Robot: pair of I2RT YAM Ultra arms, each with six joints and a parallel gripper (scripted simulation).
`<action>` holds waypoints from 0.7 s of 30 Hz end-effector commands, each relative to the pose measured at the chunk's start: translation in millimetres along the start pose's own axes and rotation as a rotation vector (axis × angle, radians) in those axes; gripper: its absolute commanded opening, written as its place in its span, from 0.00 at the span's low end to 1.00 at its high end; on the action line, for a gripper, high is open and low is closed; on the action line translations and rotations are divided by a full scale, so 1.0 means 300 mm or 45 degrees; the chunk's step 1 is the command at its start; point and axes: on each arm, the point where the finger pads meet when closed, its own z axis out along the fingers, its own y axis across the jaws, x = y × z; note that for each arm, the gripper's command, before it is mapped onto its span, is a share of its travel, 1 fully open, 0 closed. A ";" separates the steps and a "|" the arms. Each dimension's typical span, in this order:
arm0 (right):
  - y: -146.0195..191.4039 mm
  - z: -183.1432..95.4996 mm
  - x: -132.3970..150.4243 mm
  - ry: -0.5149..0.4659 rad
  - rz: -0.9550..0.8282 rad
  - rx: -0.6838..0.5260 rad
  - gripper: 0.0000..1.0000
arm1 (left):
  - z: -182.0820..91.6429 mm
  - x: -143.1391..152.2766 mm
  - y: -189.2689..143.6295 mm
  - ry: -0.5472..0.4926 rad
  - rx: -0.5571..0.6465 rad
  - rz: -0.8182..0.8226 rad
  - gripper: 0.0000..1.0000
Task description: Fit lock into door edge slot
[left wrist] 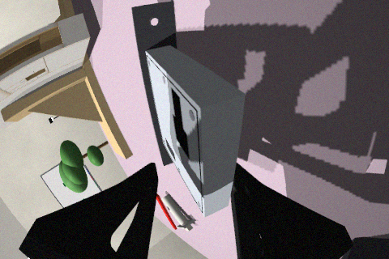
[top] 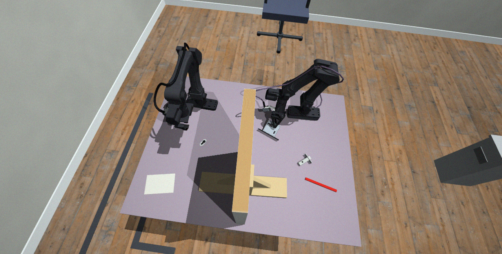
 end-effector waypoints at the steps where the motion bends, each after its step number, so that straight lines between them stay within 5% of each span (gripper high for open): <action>1: -0.002 -0.010 0.000 -0.008 0.000 -0.004 1.00 | -0.004 -0.004 0.014 -0.002 -0.022 -0.009 0.47; 21: -0.002 -0.010 0.000 -0.008 0.000 -0.004 1.00 | -0.004 -0.004 0.014 -0.002 -0.022 -0.009 0.56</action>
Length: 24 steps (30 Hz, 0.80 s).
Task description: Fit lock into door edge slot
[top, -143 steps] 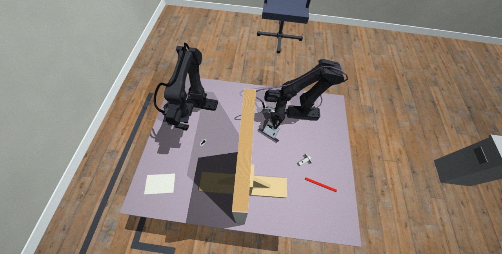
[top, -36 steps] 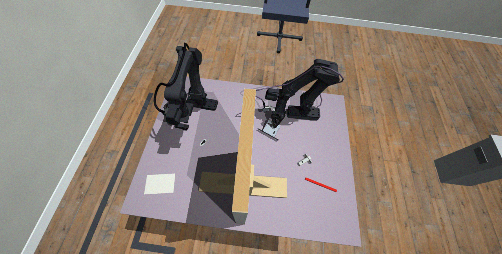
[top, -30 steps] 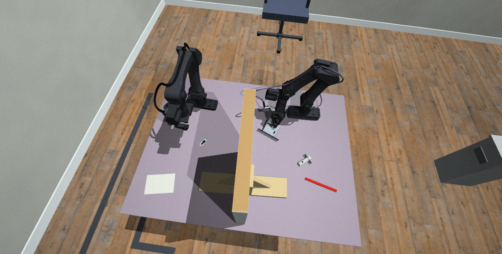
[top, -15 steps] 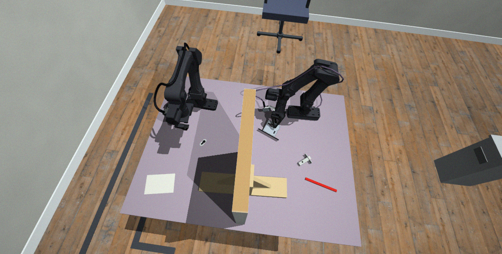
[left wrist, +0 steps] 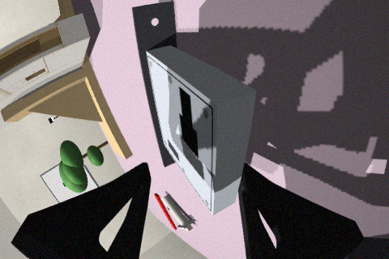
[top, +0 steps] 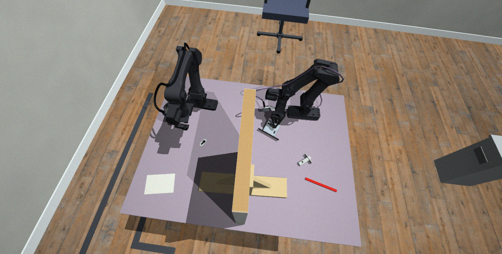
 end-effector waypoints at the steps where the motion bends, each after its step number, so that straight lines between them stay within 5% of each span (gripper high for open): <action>1: -0.002 -0.010 0.000 -0.008 0.000 -0.004 1.00 | -0.004 -0.004 0.015 -0.002 -0.023 -0.009 0.57; 24: -0.002 -0.010 0.000 -0.008 0.000 -0.004 1.00 | -0.004 -0.004 0.015 -0.002 -0.023 -0.009 0.69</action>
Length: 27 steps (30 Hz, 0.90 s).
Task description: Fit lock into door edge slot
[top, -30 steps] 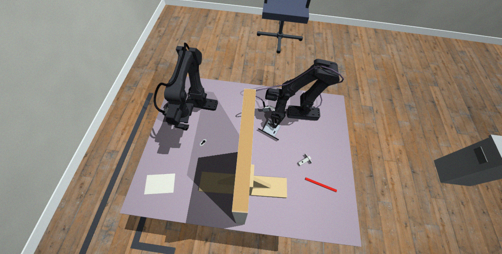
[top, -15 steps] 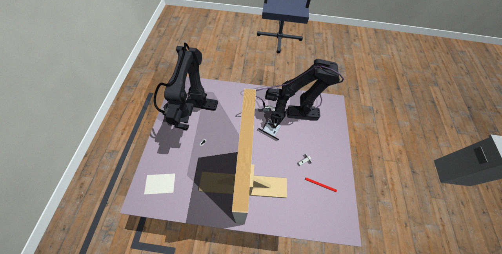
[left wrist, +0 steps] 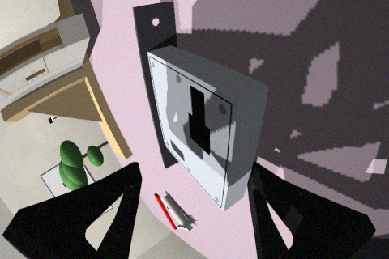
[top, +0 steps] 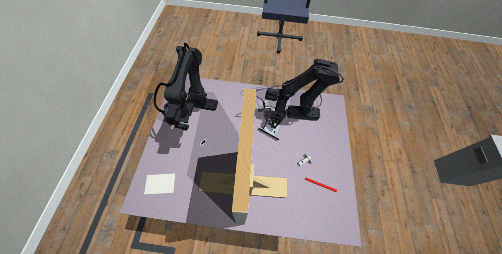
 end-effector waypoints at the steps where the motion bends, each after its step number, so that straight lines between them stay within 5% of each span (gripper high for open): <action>1: -0.002 -0.010 0.000 -0.008 0.000 -0.004 1.00 | -0.004 -0.004 0.015 -0.002 -0.023 -0.009 0.69; 27: -0.002 -0.010 0.000 -0.008 0.000 -0.004 1.00 | -0.004 -0.004 0.015 -0.002 -0.023 -0.009 0.82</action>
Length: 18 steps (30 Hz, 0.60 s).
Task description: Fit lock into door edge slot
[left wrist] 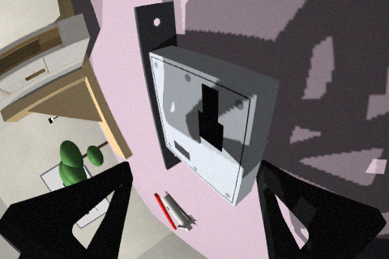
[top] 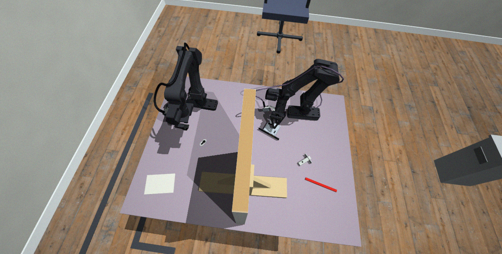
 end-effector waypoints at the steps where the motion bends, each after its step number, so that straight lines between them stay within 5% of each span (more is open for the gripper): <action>1: -0.002 -0.010 0.000 -0.008 0.000 -0.004 1.00 | -0.004 -0.004 0.015 -0.002 -0.023 -0.009 0.82; 18: -0.002 -0.010 0.000 -0.008 0.000 -0.004 1.00 | -0.004 -0.004 0.015 -0.002 -0.023 -0.009 0.91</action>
